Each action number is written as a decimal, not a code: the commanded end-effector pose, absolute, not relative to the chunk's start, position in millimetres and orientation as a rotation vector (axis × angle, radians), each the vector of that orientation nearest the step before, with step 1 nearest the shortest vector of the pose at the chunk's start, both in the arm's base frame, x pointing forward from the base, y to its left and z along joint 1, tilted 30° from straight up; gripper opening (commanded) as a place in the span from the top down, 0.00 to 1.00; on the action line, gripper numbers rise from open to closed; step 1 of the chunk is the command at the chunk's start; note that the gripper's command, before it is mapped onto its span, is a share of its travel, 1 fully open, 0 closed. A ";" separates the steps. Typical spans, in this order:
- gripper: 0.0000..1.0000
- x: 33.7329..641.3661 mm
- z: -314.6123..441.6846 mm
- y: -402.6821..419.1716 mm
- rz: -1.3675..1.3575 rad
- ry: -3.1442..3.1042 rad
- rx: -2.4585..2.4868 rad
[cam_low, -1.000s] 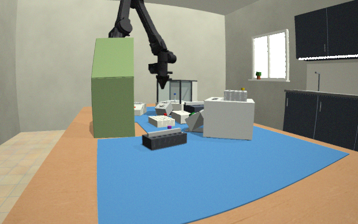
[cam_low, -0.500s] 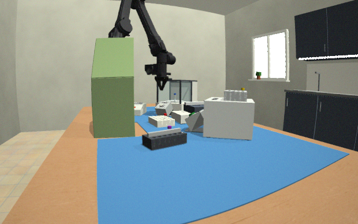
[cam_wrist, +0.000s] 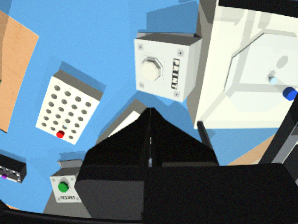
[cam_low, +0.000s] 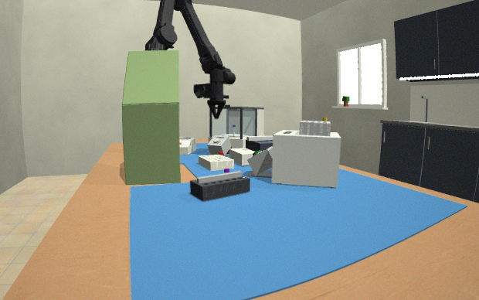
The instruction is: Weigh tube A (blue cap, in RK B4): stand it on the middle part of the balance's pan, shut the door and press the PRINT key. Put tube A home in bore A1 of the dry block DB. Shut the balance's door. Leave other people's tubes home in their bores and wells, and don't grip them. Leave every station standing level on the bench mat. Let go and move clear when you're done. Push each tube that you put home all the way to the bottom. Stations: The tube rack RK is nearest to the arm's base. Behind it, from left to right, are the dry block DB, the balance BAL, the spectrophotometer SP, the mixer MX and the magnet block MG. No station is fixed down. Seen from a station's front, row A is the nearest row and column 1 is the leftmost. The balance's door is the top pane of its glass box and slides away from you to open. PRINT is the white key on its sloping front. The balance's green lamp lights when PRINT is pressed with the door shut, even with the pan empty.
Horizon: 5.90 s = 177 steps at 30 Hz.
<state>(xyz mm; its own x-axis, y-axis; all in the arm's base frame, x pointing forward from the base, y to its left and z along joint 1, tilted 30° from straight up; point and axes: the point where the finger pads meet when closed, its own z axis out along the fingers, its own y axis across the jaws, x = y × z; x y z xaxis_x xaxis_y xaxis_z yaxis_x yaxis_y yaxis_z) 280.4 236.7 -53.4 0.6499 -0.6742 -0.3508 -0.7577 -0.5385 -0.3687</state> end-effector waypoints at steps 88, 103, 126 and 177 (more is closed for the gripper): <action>1.00 281.4 -131.0 282.2 0.234 1.113 -2.382; 1.00 282.7 -138.1 288.0 0.232 1.112 -2.381; 1.00 282.9 -145.7 292.3 0.232 1.108 -2.382; 1.00 281.5 -144.9 290.4 0.235 1.105 -2.391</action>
